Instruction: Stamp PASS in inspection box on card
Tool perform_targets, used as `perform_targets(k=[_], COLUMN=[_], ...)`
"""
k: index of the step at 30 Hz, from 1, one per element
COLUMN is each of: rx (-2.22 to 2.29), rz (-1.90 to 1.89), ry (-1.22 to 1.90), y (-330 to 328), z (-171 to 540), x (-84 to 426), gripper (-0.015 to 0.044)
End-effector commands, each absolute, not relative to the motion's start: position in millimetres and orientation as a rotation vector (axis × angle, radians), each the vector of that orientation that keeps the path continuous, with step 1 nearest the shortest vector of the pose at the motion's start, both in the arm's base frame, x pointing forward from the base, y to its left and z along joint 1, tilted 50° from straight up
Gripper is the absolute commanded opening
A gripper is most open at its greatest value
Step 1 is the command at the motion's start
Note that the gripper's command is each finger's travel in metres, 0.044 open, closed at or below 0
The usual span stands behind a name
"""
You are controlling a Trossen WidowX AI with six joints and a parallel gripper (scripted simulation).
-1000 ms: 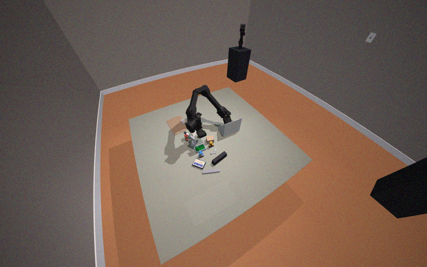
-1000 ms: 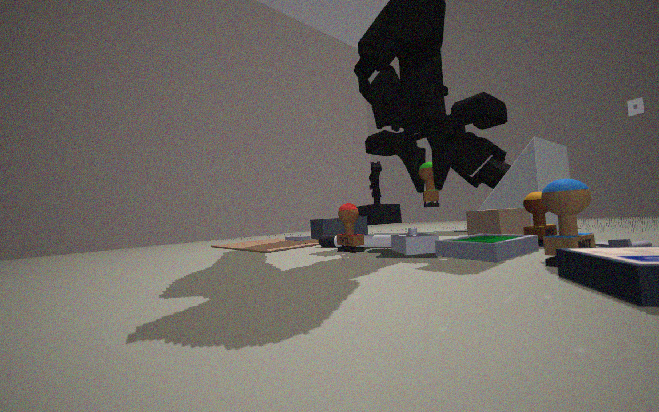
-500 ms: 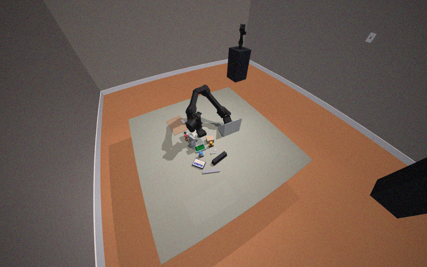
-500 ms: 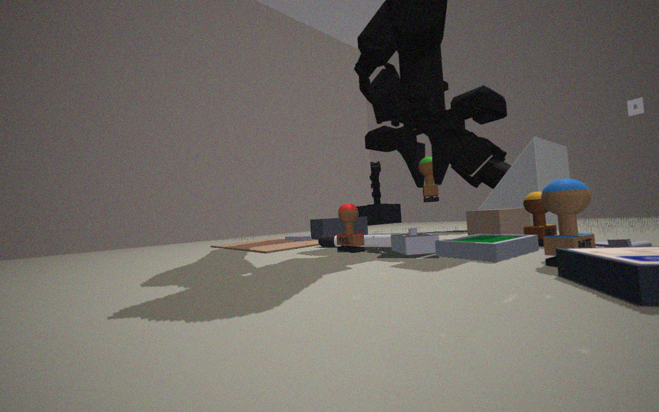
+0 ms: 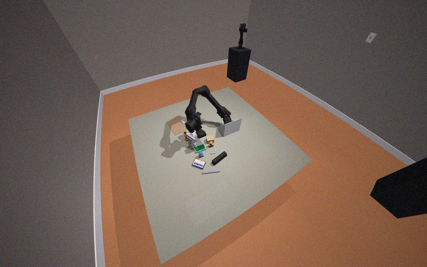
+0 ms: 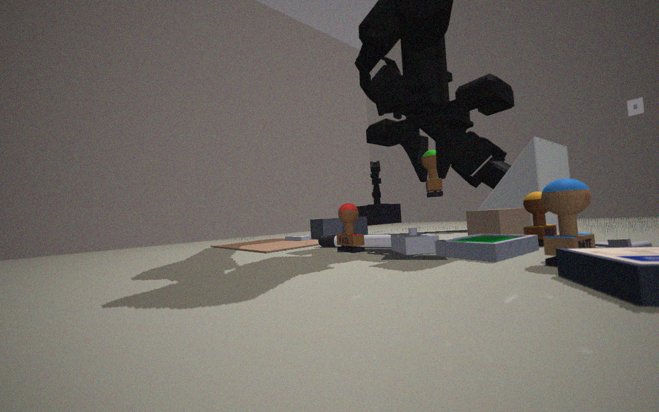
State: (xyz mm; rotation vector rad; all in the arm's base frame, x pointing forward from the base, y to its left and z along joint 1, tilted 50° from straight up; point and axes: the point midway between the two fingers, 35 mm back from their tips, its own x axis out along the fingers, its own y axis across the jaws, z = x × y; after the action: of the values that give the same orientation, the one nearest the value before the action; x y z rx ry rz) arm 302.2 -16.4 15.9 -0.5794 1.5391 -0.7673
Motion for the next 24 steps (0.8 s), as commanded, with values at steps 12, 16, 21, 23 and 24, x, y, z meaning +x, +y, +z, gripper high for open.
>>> perform_targets(k=[12,16,21,23,24], rx=[-0.568,-0.568,-0.568,-0.568,-0.568], rz=[-0.765,-0.765,-0.765,-0.764,-0.764], ry=[1.531,1.531,1.531,1.531,1.531], y=[23,30,29,28,28], z=[-30,-39,-39,-40,-40], x=[336,340,340,340,340], gripper=[0.0000,0.0000,0.0000,0.0000,0.0000])
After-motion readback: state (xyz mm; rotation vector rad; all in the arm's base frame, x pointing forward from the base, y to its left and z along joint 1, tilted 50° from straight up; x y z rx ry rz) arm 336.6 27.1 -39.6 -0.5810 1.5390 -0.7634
